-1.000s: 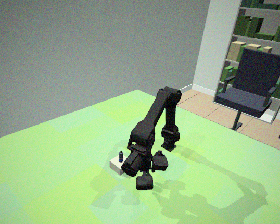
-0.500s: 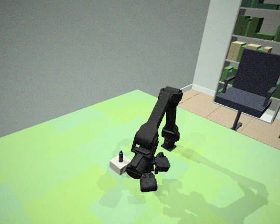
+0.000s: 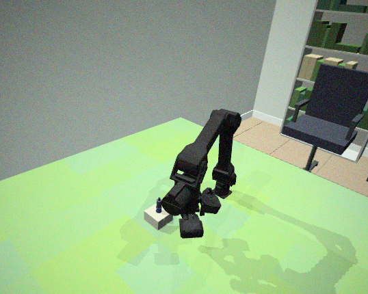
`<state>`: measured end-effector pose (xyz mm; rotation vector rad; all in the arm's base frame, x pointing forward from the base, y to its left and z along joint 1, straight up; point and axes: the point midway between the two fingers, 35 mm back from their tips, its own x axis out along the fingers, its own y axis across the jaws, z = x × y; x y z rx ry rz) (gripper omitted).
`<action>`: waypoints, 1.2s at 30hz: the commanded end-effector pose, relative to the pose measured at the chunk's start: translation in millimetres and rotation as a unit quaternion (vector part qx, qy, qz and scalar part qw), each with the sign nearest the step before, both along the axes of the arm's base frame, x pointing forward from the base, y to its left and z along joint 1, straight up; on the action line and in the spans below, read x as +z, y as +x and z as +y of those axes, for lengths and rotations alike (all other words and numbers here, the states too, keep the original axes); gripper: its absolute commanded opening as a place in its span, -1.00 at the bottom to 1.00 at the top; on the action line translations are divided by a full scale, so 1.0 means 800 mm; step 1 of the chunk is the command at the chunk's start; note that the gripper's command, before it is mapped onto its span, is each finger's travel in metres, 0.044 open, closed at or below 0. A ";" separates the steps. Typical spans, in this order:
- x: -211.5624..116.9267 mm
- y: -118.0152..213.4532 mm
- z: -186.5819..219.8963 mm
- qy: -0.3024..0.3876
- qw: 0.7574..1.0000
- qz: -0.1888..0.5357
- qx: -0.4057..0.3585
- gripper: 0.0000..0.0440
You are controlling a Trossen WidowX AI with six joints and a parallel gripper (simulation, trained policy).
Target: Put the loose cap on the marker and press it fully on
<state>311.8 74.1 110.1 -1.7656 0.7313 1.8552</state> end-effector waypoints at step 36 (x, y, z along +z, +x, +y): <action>0.089 -0.015 -0.160 0.010 0.995 -0.006 -0.101 -0.97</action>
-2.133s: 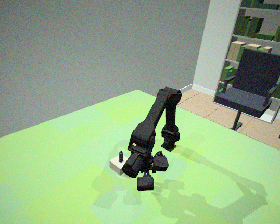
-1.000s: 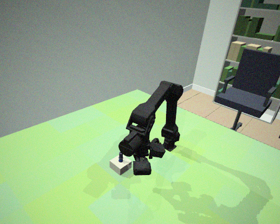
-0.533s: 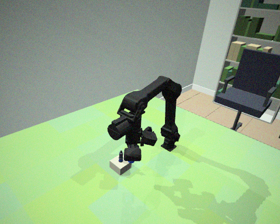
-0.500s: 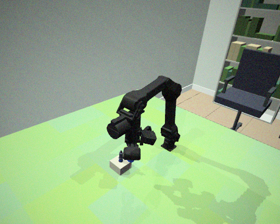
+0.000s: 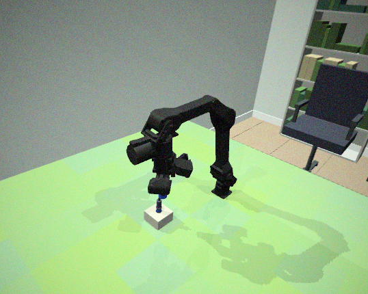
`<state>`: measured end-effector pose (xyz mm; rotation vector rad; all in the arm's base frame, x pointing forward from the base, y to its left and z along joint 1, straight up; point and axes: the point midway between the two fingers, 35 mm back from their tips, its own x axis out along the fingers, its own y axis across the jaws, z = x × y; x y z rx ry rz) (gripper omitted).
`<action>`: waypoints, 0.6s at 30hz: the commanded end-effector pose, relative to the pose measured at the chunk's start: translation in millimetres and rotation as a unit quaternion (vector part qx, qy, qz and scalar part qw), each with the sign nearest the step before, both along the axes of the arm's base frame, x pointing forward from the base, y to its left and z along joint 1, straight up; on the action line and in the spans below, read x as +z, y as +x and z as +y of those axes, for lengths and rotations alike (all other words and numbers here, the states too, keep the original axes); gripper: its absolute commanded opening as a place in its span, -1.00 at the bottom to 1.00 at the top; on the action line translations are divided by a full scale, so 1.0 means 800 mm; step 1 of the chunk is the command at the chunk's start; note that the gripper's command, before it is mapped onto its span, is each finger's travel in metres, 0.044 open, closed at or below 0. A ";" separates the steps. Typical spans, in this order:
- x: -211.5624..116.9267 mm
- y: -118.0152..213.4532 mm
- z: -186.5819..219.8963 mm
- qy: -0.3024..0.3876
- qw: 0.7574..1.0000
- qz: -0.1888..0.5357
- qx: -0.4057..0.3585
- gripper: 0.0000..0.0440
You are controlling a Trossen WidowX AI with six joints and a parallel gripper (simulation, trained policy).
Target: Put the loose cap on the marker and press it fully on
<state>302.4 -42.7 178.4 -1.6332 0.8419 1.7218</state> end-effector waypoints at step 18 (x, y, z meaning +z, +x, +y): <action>-0.027 -0.005 -0.024 0.016 0.999 0.020 -0.020 -1.00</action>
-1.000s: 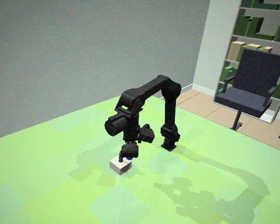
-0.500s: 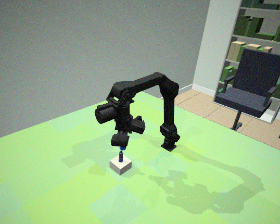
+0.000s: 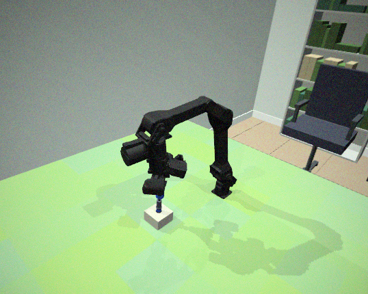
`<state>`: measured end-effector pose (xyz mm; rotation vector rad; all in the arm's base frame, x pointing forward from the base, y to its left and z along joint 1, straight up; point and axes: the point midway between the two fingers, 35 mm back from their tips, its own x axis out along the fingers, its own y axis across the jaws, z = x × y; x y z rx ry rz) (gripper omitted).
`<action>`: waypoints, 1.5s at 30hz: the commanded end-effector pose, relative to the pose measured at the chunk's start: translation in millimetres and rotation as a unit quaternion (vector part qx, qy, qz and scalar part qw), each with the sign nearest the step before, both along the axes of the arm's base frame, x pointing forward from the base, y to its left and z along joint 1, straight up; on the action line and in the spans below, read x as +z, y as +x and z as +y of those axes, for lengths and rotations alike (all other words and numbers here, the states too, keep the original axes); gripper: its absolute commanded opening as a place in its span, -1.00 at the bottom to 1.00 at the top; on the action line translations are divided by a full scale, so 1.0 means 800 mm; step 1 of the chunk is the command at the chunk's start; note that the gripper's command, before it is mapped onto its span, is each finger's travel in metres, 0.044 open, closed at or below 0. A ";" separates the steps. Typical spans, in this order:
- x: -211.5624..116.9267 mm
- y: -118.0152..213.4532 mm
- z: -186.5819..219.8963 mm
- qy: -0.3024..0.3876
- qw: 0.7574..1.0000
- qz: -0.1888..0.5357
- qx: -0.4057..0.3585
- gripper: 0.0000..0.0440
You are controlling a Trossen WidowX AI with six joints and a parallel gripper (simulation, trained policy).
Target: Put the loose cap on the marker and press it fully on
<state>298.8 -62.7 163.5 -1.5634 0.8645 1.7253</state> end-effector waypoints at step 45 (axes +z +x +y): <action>-0.087 -0.004 0.002 0.019 0.998 0.020 0.052 -0.91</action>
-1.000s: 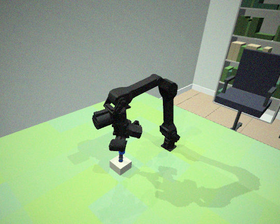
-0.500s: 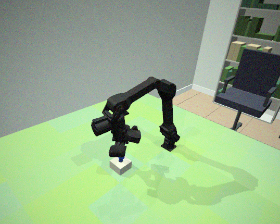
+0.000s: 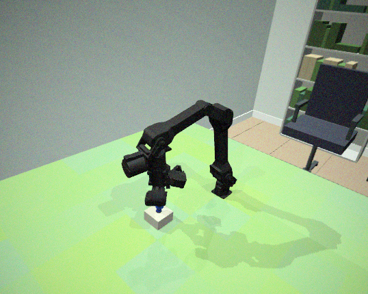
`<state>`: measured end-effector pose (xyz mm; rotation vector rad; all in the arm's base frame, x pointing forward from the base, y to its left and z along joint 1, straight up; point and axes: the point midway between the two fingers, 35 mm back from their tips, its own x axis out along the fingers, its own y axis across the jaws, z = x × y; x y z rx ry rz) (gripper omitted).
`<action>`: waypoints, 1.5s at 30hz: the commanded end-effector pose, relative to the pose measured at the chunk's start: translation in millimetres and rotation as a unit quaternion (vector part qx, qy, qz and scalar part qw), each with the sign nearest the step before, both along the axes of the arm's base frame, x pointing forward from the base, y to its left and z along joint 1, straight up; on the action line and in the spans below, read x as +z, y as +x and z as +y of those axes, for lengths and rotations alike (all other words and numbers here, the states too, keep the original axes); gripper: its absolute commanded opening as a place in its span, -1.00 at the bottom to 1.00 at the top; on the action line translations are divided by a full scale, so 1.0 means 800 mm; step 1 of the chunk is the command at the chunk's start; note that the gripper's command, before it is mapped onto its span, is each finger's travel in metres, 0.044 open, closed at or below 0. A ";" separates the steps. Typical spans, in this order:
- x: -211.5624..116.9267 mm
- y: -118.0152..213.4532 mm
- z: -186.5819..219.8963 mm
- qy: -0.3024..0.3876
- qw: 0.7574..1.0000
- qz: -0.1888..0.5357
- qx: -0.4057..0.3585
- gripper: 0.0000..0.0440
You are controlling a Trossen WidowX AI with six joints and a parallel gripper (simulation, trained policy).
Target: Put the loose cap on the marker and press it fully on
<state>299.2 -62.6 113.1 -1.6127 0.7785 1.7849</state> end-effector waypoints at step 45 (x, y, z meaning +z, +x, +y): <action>-0.038 -0.010 -0.006 -0.008 0.998 0.017 0.062 -0.47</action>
